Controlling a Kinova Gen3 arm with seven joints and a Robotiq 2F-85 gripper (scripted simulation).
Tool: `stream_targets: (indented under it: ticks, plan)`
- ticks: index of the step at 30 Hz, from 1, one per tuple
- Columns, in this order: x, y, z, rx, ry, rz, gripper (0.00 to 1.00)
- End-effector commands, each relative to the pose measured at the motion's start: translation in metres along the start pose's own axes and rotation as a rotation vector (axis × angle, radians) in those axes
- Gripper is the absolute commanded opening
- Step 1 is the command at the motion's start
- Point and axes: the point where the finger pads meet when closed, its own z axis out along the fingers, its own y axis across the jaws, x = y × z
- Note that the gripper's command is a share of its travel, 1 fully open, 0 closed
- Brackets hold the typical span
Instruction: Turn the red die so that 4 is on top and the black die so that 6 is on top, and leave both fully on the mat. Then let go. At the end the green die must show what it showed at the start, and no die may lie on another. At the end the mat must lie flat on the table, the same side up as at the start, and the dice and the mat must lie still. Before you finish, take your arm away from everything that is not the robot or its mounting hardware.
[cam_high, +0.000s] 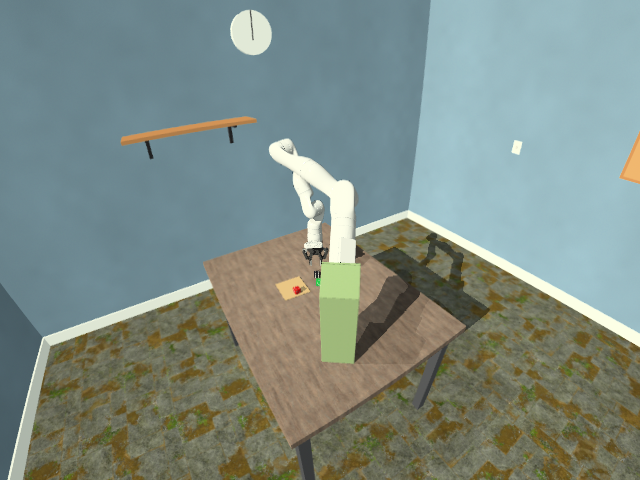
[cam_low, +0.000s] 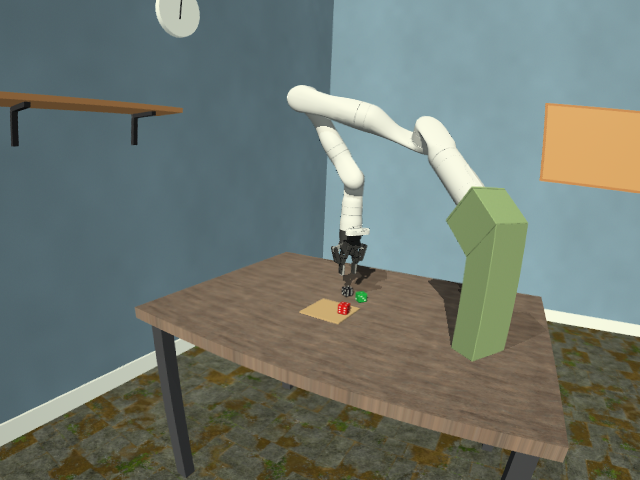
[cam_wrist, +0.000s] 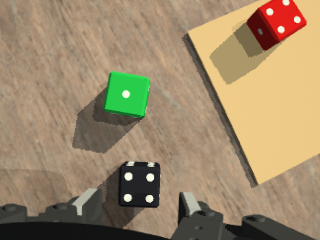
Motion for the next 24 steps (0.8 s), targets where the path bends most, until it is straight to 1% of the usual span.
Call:
stream_targets:
  ticks: [1, 6, 20, 24]
  plan:
    - [0.0, -0.003, 0.005, 0.007, 0.001, 0.0, 0.46]
    - [0.0, -0.003, 0.01, 0.007, 0.001, 0.0, 0.46]
    - [0.0, -0.003, 0.031, 0.007, 0.001, 0.0, 0.46]
    - [0.0, -0.003, 0.033, 0.007, 0.001, 0.0, 0.46]
